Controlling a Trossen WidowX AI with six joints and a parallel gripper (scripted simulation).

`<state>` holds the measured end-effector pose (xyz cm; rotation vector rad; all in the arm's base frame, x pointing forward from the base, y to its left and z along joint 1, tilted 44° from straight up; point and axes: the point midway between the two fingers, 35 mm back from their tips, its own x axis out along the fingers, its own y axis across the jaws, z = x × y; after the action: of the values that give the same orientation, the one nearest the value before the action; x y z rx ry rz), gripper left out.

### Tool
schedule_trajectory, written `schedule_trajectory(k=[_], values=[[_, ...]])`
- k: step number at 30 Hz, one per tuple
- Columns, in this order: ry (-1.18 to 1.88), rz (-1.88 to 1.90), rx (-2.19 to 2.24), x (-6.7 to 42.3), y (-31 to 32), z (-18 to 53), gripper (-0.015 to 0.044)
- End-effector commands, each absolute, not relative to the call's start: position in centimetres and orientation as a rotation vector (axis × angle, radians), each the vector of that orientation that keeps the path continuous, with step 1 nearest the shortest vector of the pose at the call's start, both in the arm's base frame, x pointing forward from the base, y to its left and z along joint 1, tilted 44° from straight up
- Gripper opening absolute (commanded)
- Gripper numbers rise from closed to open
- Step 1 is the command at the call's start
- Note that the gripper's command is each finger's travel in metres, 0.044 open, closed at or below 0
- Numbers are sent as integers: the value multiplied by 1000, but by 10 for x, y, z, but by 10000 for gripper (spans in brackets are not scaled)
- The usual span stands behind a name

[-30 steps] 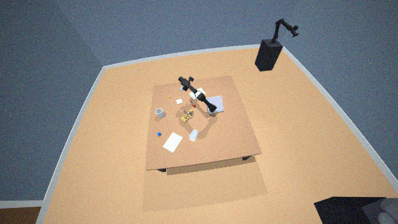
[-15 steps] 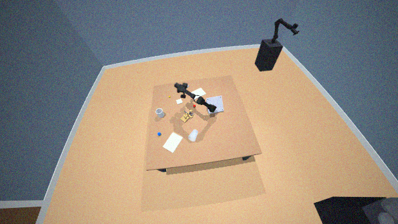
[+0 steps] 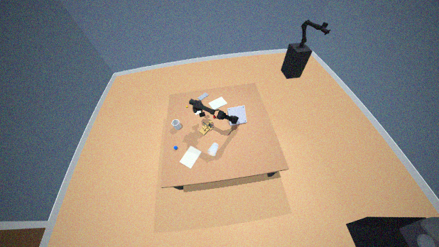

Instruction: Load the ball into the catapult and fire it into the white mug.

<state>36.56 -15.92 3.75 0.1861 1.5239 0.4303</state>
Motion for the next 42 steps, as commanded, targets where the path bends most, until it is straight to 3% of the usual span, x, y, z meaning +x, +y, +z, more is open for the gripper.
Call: schedule_trajectory(k=[1, 18, 42], values=[[1482, 558, 155, 369, -133, 47, 440], [1175, 1067, 8, 378, -22, 108, 440], [1160, 1084, 4, 374, 24, 70, 440]])
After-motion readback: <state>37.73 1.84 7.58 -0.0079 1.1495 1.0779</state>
